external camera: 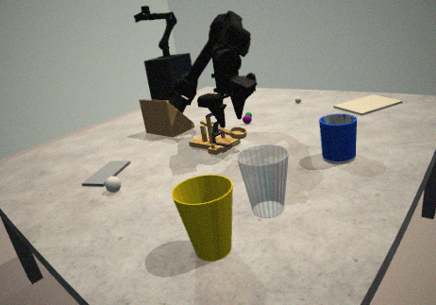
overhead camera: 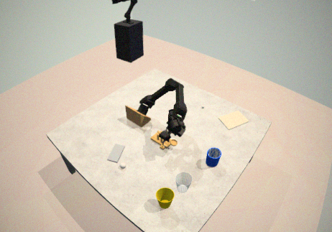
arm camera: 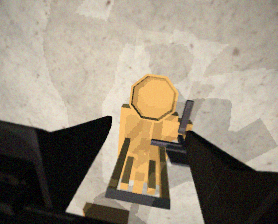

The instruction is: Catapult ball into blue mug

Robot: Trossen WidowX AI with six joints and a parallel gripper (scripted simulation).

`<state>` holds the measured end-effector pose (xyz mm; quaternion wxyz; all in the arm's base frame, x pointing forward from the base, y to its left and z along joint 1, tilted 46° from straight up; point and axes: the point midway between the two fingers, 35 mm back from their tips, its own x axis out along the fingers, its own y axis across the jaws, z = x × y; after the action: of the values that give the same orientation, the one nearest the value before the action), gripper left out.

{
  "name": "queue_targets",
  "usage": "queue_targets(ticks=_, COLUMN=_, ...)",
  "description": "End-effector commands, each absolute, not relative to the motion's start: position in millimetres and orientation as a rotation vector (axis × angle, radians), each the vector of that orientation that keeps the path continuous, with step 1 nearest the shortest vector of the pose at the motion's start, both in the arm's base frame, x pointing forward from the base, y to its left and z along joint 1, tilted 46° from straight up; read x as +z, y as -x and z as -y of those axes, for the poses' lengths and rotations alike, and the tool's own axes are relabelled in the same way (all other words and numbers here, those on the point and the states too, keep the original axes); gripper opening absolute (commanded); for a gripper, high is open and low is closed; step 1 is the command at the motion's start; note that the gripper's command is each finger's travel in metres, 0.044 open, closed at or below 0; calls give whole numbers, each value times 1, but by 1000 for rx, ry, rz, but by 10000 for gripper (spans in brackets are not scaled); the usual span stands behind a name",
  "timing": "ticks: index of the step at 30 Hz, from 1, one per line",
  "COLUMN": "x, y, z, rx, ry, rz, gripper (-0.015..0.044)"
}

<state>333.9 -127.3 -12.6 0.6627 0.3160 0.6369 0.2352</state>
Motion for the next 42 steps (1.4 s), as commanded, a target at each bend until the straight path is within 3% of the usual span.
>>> queue_targets(ticks=1, x=16, y=-333, z=162, rx=481, ry=-728, rz=-1422, gripper=440)
queue_targets(ticks=5, x=52, y=-324, z=195, rx=433, ry=-760, rz=-1414, gripper=440)
queue_targets(ticks=9, x=38, y=-322, z=185, rx=449, ry=-751, rz=-1409, gripper=440)
queue_targets(ticks=20, x=20, y=-223, z=150, rx=534, ry=-701, rz=-1427, gripper=440)
queue_targets(ticks=42, x=-19, y=-226, z=112, rx=533, ry=-699, rz=-1427, gripper=440)
